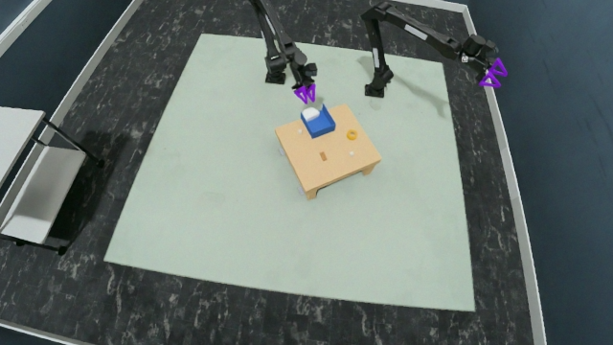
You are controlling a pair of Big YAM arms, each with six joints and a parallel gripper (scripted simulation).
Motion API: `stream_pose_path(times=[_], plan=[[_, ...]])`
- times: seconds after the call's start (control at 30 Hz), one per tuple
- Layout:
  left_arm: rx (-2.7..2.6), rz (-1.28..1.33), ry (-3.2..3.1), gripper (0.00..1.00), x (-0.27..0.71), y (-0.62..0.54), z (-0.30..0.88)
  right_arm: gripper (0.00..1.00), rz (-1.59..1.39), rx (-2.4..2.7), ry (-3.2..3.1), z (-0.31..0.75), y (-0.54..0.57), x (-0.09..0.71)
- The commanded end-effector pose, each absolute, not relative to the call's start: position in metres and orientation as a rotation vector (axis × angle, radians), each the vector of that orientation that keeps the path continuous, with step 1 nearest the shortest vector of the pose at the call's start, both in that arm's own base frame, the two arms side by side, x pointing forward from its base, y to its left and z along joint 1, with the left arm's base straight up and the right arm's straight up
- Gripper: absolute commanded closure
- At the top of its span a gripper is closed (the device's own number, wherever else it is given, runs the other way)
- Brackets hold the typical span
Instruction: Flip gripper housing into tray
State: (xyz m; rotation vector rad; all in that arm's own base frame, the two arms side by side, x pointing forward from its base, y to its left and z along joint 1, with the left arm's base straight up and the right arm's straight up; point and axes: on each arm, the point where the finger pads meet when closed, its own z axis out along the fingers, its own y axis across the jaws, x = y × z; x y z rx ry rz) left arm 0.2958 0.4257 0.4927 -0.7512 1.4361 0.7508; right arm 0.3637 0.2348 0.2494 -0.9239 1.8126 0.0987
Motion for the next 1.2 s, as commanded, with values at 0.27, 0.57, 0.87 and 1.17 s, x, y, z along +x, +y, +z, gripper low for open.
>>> stream_pose_path(times=[0.27, 0.57, 0.87, 1.17], plan=[[-0.723, 0.789, 1.374, 0.0, 0.292, 0.431, 0.537, 0.55, -0.045, -1.041, 1.595, 0.277, 0.231, 0.364], [-0.723, 0.789, 1.374, 0.0, 0.292, 0.431, 0.537, 0.55, -0.151, -1.129, 1.487, 0.262, 0.232, 0.368], [-0.723, 0.789, 1.374, 0.0, 0.292, 0.431, 0.537, 0.55, -0.229, -1.167, 1.38, 0.268, 0.229, 0.364], [-0.723, 0.789, 1.374, 0.0, 0.292, 0.431, 0.537, 0.55, -0.343, -1.238, 1.273, 0.257, 0.228, 0.364]])
